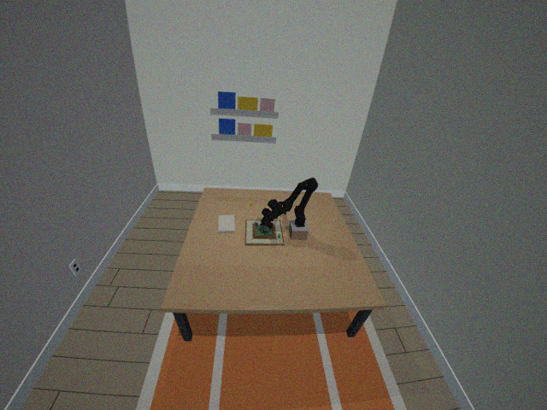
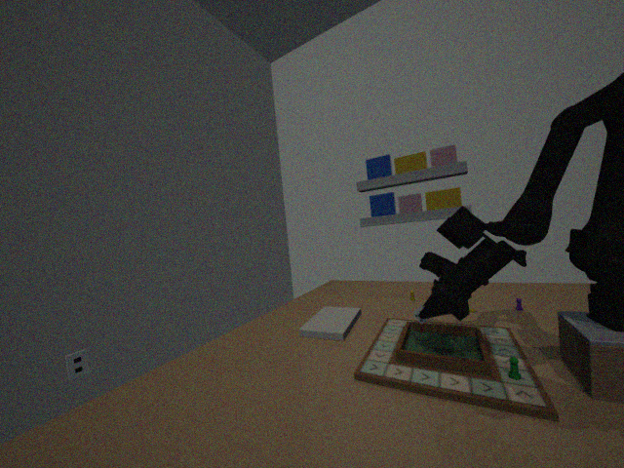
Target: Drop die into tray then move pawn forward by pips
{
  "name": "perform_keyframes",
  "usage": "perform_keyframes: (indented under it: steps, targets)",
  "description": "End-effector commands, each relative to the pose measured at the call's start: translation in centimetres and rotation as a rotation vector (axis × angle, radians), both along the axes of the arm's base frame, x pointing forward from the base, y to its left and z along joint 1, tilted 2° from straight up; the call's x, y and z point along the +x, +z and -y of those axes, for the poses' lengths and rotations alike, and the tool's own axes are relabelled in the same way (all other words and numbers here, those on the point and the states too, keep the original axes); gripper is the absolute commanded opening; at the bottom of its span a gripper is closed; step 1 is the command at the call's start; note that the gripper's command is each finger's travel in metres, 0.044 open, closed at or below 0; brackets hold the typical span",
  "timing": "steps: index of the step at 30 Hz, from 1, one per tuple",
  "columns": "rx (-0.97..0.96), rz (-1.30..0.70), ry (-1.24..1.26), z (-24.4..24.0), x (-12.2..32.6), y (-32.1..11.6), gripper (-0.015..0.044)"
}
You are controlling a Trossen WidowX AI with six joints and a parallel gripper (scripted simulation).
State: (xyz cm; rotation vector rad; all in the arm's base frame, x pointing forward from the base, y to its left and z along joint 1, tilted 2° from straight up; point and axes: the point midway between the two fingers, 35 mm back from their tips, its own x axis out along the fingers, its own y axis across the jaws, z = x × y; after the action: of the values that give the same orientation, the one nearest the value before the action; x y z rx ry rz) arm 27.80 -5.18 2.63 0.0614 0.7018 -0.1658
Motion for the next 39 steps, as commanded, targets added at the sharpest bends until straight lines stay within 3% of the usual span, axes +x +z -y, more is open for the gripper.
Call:
perform_keyframes:
  steps: [1, 11, 30, 39]
  targets:
    - [0.001, 0.035, 0.001, -0.1, -0.2, 0.9, 0.0]
    - [0.001, 0.033, 0.001, -0.9, -3.4, 4.7, 0.0]
    - [0.0, 0.028, 0.005, -0.9, -3.5, 4.5, 0.0]
    - [0.0, 0.028, 0.005, -0.9, -3.4, 4.8, 0.0236]
